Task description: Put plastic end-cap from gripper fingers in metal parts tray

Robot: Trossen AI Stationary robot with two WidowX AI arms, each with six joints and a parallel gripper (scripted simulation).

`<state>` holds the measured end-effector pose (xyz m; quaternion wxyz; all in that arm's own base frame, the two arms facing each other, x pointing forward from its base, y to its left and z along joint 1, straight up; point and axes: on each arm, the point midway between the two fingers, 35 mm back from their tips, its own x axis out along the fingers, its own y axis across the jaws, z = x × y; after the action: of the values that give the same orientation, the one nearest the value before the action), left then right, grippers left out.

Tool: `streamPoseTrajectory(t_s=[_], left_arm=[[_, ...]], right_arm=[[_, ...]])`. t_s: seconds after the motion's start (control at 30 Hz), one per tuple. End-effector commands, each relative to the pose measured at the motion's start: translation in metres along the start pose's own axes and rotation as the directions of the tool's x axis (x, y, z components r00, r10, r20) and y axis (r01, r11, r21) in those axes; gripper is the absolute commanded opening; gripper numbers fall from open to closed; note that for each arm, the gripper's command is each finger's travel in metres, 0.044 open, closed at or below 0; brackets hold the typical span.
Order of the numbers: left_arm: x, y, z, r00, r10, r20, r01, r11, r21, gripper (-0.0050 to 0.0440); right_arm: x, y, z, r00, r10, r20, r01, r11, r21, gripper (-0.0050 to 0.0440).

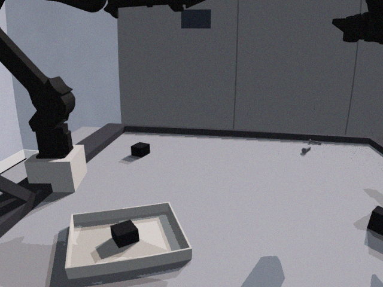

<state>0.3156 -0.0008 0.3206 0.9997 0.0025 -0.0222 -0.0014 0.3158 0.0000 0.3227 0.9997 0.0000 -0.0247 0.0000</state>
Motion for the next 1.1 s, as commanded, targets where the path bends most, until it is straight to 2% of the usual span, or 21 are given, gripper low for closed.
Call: streamPoseTrajectory(t_s=[0.0,1.07], left_arm=[[-0.0016,0.0007,0.0050,1.000,0.002,0.013,-0.002,1.000,-0.002,0.0202],[-0.0007,0.0011,0.0115,1.000,0.005,0.028,-0.005,1.000,-0.008,0.0202]], right_arm=[[-0.0010,0.0005,0.0081,1.000,0.003,0.020,-0.003,1.000,-0.002,0.0000],[-0.0010,0.0005,0.0085,1.000,0.003,0.021,-0.003,1.000,-0.002,0.0000]])
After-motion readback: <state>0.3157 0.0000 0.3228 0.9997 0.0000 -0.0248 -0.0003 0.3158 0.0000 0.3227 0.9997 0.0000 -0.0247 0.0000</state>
